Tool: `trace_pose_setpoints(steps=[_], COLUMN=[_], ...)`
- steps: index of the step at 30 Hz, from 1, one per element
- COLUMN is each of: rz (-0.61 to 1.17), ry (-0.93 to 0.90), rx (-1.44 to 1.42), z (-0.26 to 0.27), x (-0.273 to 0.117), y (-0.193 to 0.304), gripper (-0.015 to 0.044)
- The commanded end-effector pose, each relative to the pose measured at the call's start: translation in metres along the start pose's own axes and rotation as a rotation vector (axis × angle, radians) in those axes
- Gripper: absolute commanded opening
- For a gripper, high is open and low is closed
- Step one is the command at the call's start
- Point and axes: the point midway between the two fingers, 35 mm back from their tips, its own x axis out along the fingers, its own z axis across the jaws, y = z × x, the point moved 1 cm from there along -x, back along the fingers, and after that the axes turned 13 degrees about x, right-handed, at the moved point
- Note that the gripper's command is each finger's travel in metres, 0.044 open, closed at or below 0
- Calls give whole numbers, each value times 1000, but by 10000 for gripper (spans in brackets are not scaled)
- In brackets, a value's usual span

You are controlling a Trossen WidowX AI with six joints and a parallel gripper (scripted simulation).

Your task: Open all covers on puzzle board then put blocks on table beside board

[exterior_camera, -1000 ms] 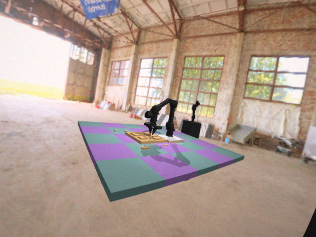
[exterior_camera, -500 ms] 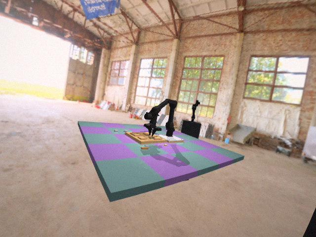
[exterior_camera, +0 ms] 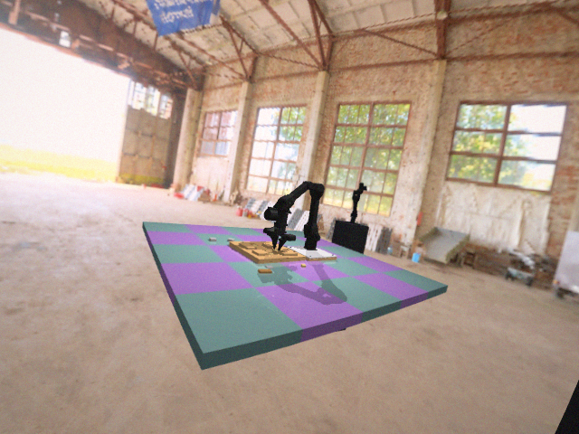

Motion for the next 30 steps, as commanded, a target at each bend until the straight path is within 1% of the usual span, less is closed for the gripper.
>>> trace_pose_setpoints(steps=[1, 12, 22, 30], rz=[6, 6, 0, 1], ry=[-1, -1, 0, 0], rx=[-3, -3, 0, 0], z=[0, 0, 0, 0], x=[5, 10, 8, 3], y=[1, 1, 0, 0], gripper=[144, 144, 80, 80])
